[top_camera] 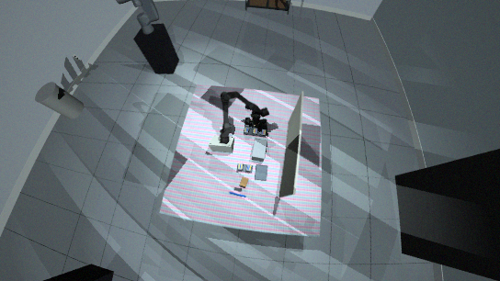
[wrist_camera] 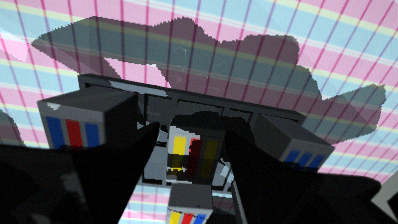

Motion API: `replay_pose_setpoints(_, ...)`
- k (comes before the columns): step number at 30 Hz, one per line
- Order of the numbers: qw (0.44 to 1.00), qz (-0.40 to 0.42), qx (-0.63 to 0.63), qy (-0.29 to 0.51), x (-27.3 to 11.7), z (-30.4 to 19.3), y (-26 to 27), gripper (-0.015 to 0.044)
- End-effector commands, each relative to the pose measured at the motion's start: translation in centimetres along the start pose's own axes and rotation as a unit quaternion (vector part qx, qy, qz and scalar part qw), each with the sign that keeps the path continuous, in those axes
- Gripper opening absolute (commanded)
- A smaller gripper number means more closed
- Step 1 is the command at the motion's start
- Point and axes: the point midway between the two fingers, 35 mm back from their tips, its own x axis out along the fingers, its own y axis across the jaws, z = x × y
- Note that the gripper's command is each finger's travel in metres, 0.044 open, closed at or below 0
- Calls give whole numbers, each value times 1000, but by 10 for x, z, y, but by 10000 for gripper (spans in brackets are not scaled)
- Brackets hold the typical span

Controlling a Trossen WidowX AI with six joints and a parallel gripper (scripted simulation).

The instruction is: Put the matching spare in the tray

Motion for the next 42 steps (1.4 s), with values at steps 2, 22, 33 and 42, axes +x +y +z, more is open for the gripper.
replay_pose_setpoints(2, 1000, 1, 4, 3, 2, -2, 0, 300)
replay_pose_setpoints(22, 1000, 1, 2, 1, 2, -1, 1, 0)
replay_pose_setpoints(33, 1000, 1, 2, 3, -13, -2, -2, 0)
replay_pose_setpoints(42, 1000, 1, 3, 5, -68, -2, -2, 0)
